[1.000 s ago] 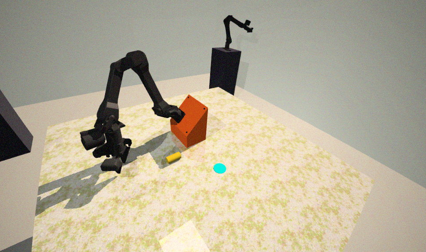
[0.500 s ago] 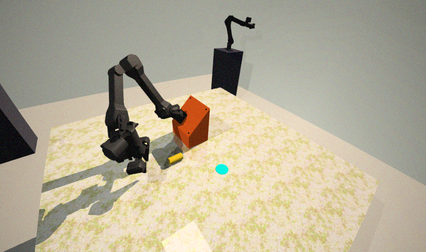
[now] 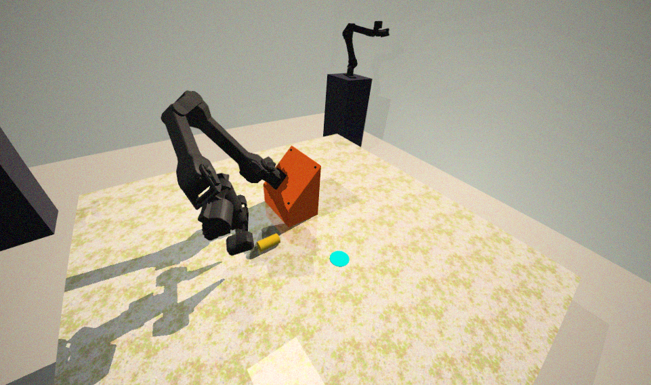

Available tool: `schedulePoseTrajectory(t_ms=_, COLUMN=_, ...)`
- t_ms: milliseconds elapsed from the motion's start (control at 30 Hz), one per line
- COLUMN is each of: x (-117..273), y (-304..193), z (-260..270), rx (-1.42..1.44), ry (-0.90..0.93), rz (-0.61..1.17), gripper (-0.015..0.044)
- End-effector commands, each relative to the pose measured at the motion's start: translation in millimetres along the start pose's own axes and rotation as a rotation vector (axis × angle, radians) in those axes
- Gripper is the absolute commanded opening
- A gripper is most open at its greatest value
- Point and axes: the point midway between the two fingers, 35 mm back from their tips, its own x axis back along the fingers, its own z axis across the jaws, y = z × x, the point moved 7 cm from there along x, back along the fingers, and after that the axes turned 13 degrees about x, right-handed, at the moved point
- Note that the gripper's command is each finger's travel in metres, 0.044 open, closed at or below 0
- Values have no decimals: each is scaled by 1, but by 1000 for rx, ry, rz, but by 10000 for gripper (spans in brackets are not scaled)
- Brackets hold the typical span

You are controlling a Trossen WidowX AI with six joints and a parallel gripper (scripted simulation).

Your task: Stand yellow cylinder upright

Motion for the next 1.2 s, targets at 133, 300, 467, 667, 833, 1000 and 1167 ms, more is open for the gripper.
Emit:
schedulePoseTrajectory(t_ms=133, x=17, y=-34, z=3, rx=111, ry=-39, rz=-39, gripper=309)
schedulePoseTrajectory(t_ms=300, x=29, y=-51, z=1, rx=180, ry=-45, rz=-84, gripper=309)
schedulePoseTrajectory(t_ms=467, x=41, y=-67, z=-2, rx=250, ry=-36, rz=-142, gripper=309)
schedulePoseTrajectory(t_ms=667, x=51, y=-78, z=-6, rx=304, ry=-18, rz=-195, gripper=309)
schedulePoseTrajectory(t_ms=833, x=45, y=-78, z=-4, rx=305, ry=-18, rz=-191, gripper=309)
schedulePoseTrajectory(t_ms=1000, x=3, y=-73, z=2, rx=303, ry=-16, rz=-173, gripper=309)
schedulePoseTrajectory(t_ms=1167, x=-38, y=-62, z=0, rx=302, ry=-14, rz=-186, gripper=309)
